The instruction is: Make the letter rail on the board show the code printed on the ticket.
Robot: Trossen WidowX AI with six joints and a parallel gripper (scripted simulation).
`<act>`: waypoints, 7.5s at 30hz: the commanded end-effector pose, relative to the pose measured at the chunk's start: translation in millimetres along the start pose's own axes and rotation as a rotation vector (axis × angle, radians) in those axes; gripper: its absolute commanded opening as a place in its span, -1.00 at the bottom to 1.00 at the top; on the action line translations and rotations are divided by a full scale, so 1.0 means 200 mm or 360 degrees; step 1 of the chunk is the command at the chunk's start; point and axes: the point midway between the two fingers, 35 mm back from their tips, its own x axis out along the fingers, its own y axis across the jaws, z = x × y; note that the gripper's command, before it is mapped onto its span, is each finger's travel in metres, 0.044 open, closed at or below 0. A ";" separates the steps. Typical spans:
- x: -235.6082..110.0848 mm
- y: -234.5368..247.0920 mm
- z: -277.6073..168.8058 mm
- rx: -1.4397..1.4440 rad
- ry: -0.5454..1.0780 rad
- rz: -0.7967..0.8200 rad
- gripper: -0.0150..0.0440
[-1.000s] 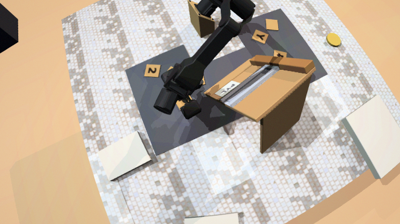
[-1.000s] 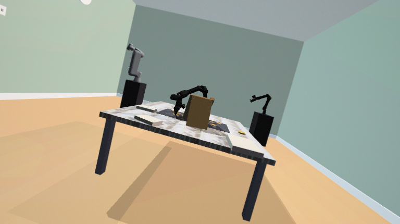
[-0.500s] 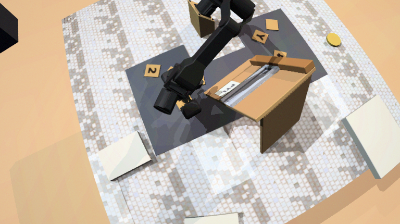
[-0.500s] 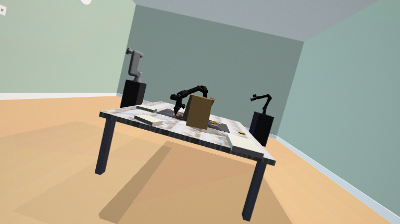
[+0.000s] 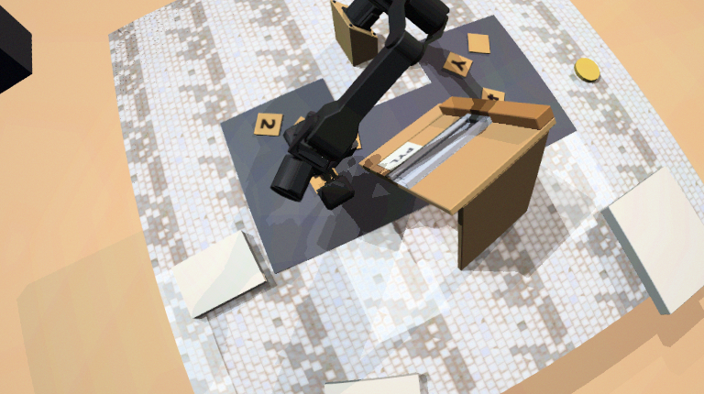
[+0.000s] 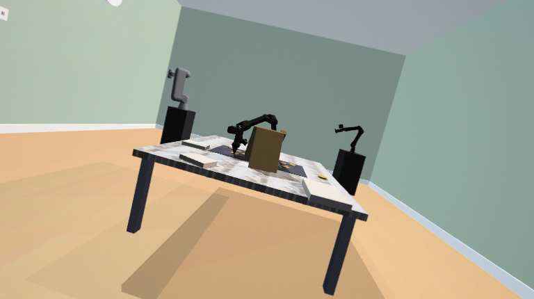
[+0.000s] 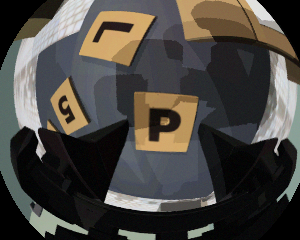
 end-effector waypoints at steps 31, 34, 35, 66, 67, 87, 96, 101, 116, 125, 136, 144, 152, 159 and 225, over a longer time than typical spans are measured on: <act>0.01 0.00 0.00 0.0010 -0.0007 -0.0003 0.41; 0.01 0.00 0.00 0.0010 -0.0007 -0.0003 0.34; 0.01 0.00 0.00 0.0010 -0.0007 -0.0003 0.32; -0.10 0.01 0.01 0.0011 -0.0005 -0.0002 -0.49; -0.10 0.01 0.01 0.0011 -0.0005 -0.0002 -0.49; -0.14 0.01 0.01 0.0050 -0.0008 -0.0024 -0.49; -0.19 -0.10 -0.04 0.0420 0.0025 -0.0254 -0.49; -0.22 -0.16 -0.07 0.0619 0.0011 -0.0384 -0.49; -0.34 -0.33 -0.11 0.1170 -0.0168 -0.0741 -0.49; -0.43 -0.42 -0.11 0.1464 -0.0360 -0.0907 -0.49; -0.56 -0.51 -0.09 0.1783 -0.0660 -0.1031 -0.49; -0.65 -0.56 -0.06 0.1989 -0.0905 -0.1057 -0.49; -0.74 -0.60 -0.02 0.2158 -0.1136 -0.1028 -0.49; -0.74 -0.59 -0.02 0.2162 -0.1141 -0.1027 -0.49; -0.73 -0.58 0.11 0.2165 -0.1143 -0.1025 -0.49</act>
